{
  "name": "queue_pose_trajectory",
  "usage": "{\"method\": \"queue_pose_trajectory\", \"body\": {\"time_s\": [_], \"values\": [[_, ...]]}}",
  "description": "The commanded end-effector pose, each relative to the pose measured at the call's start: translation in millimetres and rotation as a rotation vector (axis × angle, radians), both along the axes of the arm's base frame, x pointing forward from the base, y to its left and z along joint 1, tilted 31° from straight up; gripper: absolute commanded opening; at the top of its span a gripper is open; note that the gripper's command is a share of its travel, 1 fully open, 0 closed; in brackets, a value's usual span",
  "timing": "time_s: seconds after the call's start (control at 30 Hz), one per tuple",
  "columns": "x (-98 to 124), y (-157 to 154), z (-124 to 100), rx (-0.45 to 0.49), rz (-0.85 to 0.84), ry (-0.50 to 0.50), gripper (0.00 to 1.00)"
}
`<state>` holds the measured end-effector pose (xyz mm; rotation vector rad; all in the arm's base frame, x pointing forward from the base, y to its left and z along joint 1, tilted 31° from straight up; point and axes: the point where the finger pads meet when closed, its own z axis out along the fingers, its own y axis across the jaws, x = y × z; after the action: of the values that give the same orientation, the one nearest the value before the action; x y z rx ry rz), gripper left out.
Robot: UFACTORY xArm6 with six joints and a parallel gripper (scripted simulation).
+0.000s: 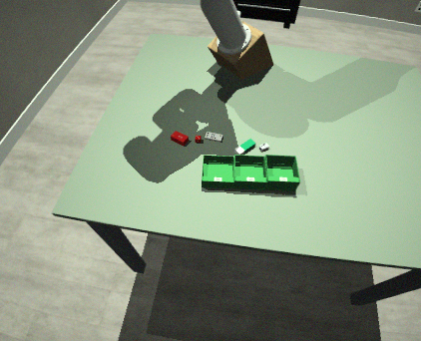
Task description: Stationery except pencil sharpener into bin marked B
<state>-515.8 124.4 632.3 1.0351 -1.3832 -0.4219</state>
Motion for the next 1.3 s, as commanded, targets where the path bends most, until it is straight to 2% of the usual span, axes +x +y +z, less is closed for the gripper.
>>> {"method": "queue_pose_trajectory", "body": {"time_s": [0.0,0.2,0.27,0.77,0.83,1.27], "values": [[22,-16,-37,-0.004,-0.017,0.034,0.07],[42,-32,-80,-0.004,-0.017,0.034,0.07],[42,-32,-80,-0.004,-0.017,0.034,0.07],[92,-72,-187,-0.004,-0.017,0.034,0.07],[92,-72,-187,-0.004,-0.017,0.034,0.07],[135,-108,-280,-0.004,-0.017,0.034,0.07]]}}
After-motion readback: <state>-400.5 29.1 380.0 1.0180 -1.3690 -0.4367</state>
